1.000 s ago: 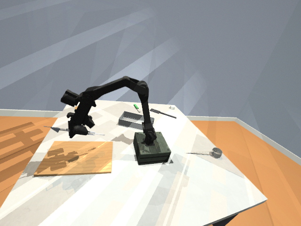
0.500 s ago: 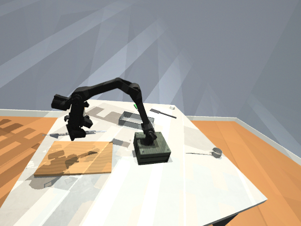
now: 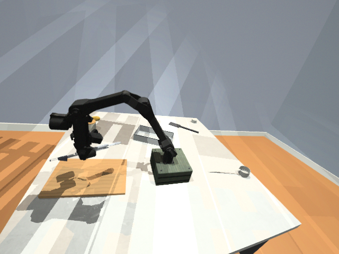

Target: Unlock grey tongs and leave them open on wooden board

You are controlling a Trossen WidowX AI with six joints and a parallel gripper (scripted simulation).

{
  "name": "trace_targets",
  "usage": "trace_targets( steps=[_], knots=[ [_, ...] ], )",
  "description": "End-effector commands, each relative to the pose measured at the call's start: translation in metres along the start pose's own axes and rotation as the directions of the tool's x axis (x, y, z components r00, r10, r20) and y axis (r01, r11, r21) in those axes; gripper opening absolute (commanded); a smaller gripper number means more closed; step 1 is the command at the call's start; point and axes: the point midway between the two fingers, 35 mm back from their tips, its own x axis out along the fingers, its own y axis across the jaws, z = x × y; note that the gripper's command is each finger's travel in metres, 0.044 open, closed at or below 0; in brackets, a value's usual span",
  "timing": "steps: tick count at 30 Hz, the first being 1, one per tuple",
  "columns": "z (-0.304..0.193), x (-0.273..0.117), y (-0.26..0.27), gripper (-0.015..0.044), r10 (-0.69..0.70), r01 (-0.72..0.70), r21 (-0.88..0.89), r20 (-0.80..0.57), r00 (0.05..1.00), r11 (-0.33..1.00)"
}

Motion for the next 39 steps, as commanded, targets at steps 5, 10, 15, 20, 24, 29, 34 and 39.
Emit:
trace_targets(
  steps=[5,10,15,20,24,29,34,39],
  knots=[
    [0.000,-0.001,0.000,-0.0150,0.008,-0.007,-0.009,0.017,1.000,1.000],
    [0.000,0.003,0.000,-0.0150,0.008,-0.007,-0.009,0.017,1.000,1.000],
    [-0.001,0.011,0.001,-0.0150,0.008,-0.007,-0.009,0.017,1.000,1.000],
    [-0.001,0.019,0.001,-0.0150,0.008,-0.007,-0.009,0.017,1.000,1.000],
    [-0.001,0.026,0.001,-0.0150,0.008,-0.007,-0.009,0.017,1.000,1.000],
    [-0.001,0.034,0.002,-0.0150,0.008,-0.007,-0.009,0.017,1.000,1.000],
    [-0.001,0.042,0.002,-0.0150,0.007,-0.007,-0.009,0.017,1.000,1.000],
    [-0.001,0.050,0.002,-0.0150,0.007,-0.007,-0.009,0.017,1.000,1.000]
  ],
)
